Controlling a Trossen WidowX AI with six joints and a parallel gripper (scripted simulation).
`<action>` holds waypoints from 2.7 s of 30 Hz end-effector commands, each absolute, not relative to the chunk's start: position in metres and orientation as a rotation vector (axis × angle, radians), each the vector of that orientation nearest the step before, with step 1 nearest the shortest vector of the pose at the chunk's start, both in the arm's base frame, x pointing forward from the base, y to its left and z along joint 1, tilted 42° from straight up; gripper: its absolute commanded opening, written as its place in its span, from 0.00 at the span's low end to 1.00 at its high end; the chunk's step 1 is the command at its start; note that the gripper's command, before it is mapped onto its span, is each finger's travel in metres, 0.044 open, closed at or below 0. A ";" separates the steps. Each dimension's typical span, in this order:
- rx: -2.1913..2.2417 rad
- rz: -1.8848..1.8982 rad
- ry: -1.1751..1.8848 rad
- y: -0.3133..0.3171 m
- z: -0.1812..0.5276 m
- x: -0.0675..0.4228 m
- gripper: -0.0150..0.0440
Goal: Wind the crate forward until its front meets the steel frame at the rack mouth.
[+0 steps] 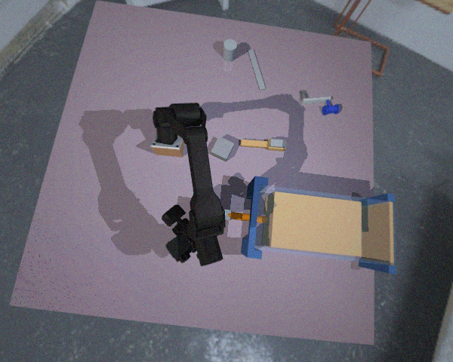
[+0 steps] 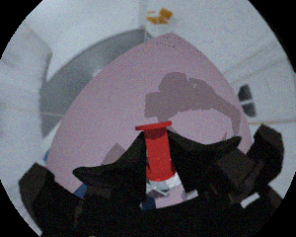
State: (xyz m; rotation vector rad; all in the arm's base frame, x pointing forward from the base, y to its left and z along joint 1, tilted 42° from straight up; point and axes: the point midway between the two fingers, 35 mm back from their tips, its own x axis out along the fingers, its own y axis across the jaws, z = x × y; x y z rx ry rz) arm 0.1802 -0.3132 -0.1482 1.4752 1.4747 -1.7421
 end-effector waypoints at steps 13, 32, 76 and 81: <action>1.505 -1.687 1.433 -0.311 -0.153 0.223 0.25; 1.507 -1.684 1.434 -0.304 -0.150 0.252 0.25; 1.511 -1.679 1.438 -0.268 -0.126 0.301 0.25; 1.512 -1.678 1.438 -0.263 -0.123 0.305 0.25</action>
